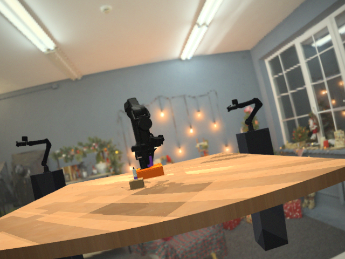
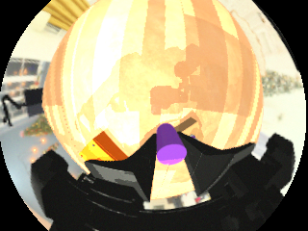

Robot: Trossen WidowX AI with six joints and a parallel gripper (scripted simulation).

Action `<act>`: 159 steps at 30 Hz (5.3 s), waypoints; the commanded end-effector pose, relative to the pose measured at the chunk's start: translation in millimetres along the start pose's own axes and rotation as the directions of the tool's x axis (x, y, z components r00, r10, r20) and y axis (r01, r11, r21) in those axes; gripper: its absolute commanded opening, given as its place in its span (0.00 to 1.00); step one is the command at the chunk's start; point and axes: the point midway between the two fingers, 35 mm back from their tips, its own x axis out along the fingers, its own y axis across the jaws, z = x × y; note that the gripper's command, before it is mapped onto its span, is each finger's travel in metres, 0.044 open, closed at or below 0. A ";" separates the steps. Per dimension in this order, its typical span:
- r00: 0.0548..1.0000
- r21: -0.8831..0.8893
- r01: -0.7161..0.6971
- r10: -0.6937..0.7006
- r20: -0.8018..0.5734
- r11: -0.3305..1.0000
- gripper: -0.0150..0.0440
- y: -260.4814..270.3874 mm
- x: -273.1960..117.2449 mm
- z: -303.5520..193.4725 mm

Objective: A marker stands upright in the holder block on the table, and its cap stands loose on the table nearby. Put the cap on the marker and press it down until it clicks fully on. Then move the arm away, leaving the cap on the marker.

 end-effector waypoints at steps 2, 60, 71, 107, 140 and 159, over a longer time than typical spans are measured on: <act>1.000 -0.003 0.000 0.000 -0.002 1.000 0.25 -15.5 -6.7 -7.6; 1.000 -0.003 0.007 -0.007 -0.008 1.000 0.25 -73.1 16.3 -50.0; 1.000 -0.003 0.007 -0.007 -0.008 1.000 0.25 -72.7 22.0 -50.2; 1.000 0.322 0.008 -0.006 -0.008 0.947 0.78 -71.0 -50.7 -49.8; 1.000 0.860 0.010 -0.006 -0.008 0.511 0.25 -68.5 -28.8 -50.3; 1.000 0.860 0.010 -0.007 -0.008 0.511 0.25 -69.8 -3.3 -50.2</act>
